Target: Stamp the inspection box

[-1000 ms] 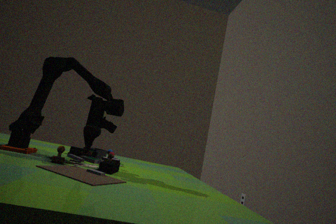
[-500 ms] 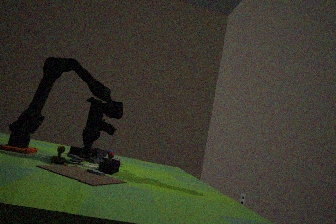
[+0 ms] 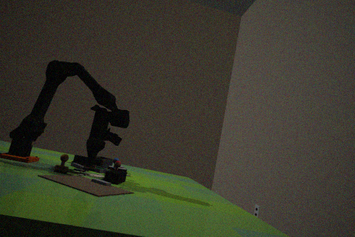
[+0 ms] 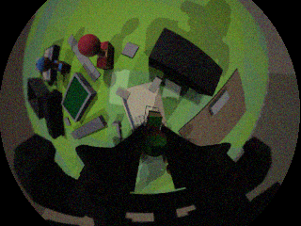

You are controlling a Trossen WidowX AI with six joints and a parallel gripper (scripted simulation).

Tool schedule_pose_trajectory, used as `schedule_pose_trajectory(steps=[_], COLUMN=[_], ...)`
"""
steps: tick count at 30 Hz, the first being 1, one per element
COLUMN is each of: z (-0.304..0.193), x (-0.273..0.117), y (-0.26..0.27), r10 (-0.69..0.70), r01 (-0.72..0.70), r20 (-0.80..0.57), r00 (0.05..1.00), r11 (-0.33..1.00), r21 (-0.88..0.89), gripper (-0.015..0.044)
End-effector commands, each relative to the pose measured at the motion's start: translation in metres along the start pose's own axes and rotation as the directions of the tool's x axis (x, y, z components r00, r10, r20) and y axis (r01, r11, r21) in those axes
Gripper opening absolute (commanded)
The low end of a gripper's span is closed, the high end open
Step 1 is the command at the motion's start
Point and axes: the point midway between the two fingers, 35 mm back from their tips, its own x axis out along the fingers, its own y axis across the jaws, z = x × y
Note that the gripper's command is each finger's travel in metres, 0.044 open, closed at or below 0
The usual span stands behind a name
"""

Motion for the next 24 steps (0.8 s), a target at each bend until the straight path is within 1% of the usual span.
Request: schedule_pose_trajectory(steps=[1, 24], z=[-0.001, -0.0022], x=[0.0048, 0.0135], y=[0.0014, 0.0016], r10=[0.009, 0.009], r01=[-0.009, -0.009], r20=[-0.002, 0.0], r00=[1.0, 1.0], r11=[1.0, 1.0], r21=[-0.003, -0.004], gripper=[0.0, 0.0])
